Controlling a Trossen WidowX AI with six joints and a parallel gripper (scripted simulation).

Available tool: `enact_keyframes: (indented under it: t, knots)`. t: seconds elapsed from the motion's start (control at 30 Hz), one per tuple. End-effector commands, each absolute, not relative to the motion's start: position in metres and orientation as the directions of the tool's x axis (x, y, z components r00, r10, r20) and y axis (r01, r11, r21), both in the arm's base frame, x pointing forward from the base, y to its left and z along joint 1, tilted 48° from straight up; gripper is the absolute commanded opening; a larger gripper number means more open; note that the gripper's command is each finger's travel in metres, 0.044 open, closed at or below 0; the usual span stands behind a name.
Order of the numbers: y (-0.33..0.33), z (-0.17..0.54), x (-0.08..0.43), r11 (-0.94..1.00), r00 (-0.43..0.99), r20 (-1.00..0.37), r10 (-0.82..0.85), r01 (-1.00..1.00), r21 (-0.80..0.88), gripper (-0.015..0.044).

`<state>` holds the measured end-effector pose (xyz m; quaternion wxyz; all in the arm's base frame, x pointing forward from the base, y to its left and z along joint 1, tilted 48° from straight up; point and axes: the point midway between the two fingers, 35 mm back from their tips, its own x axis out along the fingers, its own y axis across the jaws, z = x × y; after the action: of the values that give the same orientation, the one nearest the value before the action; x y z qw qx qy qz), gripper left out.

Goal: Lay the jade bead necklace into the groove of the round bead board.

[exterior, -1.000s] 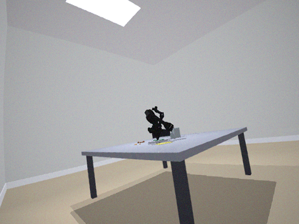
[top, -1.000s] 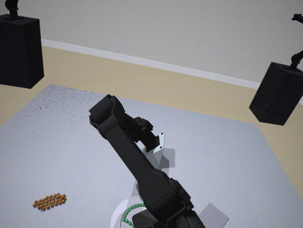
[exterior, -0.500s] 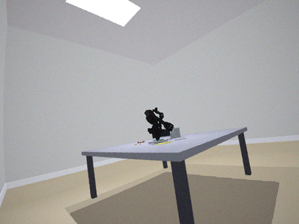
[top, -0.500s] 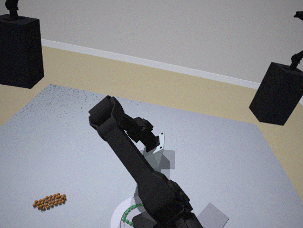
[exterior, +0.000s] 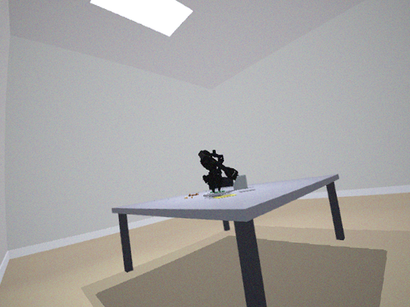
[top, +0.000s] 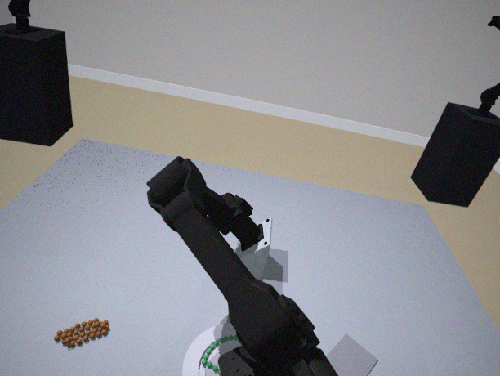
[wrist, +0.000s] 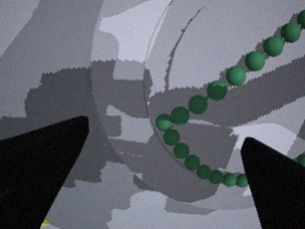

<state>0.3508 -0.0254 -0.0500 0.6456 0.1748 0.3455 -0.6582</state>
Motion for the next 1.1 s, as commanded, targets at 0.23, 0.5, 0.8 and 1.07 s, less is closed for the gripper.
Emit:
enact_keyframes:
  t: [0.23, 0.5, 0.8, 1.07]
  knots:
    - [-0.023, -0.048, 0.352, 0.075, -0.098, -0.677, -0.729, 0.972, -0.222, 0.044]
    - [-0.028, -0.034, 0.348, 0.222, -0.099, -0.677, -0.729, 0.902, -0.37, 0.0335]
    - [-0.049, 0.014, 0.326, 0.621, -0.1, -0.677, -0.73, 0.317, -0.717, 0.012]
    - [-0.067, 0.05, 0.3, 0.658, -0.101, -0.675, -0.731, -0.369, -0.657, 0.012]
